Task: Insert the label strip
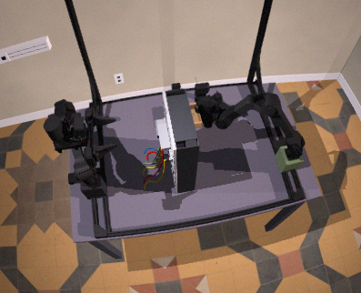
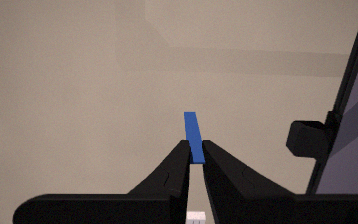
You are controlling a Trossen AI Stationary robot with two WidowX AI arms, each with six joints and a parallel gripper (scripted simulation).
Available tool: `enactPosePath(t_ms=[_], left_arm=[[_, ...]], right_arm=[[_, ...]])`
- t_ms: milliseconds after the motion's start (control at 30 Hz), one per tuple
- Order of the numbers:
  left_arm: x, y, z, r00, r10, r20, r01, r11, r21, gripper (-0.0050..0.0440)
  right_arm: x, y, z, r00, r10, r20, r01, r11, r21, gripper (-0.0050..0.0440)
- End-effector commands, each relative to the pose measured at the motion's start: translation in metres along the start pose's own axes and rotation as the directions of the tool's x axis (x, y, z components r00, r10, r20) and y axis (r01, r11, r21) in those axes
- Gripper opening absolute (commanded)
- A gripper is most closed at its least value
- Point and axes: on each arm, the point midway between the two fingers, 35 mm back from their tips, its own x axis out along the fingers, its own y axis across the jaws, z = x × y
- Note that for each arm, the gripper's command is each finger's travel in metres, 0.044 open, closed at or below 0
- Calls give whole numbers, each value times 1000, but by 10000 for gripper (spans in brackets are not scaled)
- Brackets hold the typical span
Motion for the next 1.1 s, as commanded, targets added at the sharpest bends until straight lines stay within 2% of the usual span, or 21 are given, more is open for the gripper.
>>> enactPosePath(t_ms=[0, 367, 633, 767, 833, 900, 1067], left_arm=[[-3, 19, 3, 1000, 21, 6, -21, 998, 57, -50], [-7, 15, 3, 1000, 18, 7, -18, 998, 56, -50], [-48, 20, -12, 1000, 19, 7, -20, 997, 68, -50], [-56, 19, -15, 1000, 18, 7, -18, 998, 65, -50], [-54, 16, -17, 1000, 16, 6, -17, 998, 60, -50], [-54, 16, -17, 1000, 16, 6, -17, 998, 60, -50], [-54, 16, -17, 1000, 16, 6, -17, 998, 60, -50]], right_arm=[[0, 1, 3, 1000, 1, 2, -1, 1000, -9, 440], [0, 1, 3, 1000, 1, 2, -1, 1000, -9, 440], [0, 1, 3, 1000, 1, 2, -1, 1000, -9, 440], [0, 1, 3, 1000, 1, 2, -1, 1000, -9, 440], [0, 0, 3, 1000, 2, 2, -2, 1000, -7, 392], [0, 0, 3, 1000, 2, 2, -2, 1000, -7, 392], [7, -8, 9, 1000, 19, 5, -19, 1000, 17, 272]])
